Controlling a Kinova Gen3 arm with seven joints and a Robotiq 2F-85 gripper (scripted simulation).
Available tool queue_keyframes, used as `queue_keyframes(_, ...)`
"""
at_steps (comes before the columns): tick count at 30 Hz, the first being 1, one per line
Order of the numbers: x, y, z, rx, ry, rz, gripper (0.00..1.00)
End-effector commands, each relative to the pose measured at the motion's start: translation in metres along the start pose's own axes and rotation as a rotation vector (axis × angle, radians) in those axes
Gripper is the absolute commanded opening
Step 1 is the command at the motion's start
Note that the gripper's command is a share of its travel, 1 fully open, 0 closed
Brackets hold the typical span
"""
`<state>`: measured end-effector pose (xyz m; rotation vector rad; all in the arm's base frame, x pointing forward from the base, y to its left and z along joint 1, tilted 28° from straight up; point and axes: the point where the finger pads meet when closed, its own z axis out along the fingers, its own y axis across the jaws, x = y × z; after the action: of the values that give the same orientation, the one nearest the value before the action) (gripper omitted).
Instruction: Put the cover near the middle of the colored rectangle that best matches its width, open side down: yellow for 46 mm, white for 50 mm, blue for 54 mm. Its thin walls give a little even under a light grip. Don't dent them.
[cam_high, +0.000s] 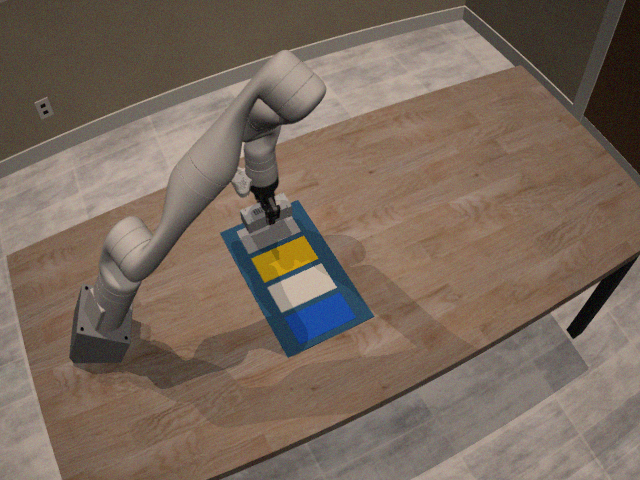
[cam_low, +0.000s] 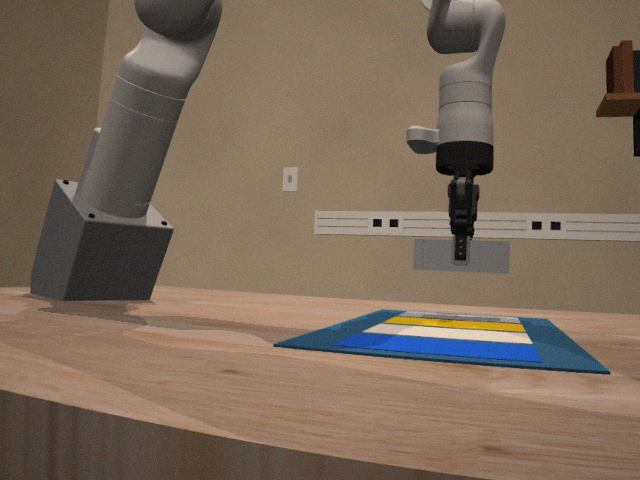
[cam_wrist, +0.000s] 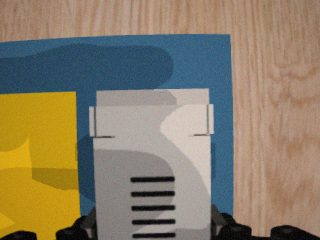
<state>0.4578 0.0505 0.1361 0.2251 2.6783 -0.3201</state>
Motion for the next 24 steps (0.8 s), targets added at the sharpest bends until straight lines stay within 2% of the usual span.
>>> queue_keyframes(1,-0.0005,0.0003,-0.0007,-0.001,-0.001,0.000,0.00)
queue_keyframes(24,-0.0005,-0.0054,-0.0001,-0.001,-0.001,0.000,0.00)
